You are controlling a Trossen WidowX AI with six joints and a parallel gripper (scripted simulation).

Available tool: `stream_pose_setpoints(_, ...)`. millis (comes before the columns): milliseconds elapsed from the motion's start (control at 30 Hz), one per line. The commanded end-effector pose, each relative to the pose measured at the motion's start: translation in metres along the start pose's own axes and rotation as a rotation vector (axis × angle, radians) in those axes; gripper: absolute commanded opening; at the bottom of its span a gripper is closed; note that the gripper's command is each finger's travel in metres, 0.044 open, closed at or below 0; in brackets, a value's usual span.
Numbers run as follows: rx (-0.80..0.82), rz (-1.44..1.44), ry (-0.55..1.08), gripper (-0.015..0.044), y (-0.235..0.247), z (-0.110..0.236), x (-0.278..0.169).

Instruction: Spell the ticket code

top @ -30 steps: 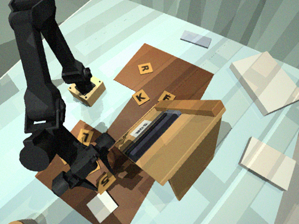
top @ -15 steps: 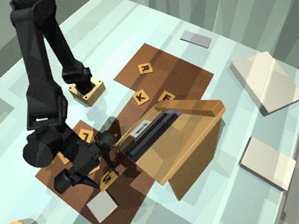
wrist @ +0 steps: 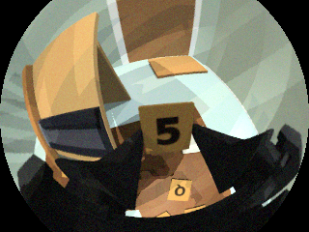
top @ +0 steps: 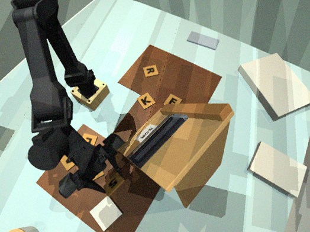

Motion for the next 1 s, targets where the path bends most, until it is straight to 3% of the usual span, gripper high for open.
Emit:
stream_pose_setpoints(0,-0.001,-0.005,0.002,0.0000,0.003,0.000,-0.001)
stream_pose_setpoints(967,0.000,-0.006,0.002,0.0000,0.018,-0.001,-0.001)
Point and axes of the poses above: the point midway between the two fingers, 35 mm back from their tips, its own z axis back along the fingers, its own y axis across the jaws, x = y × z, the point moved 6 cm from there along z, back along the fingers, and after that the axes turned 1 degree about -z, right-handed, at the moved point
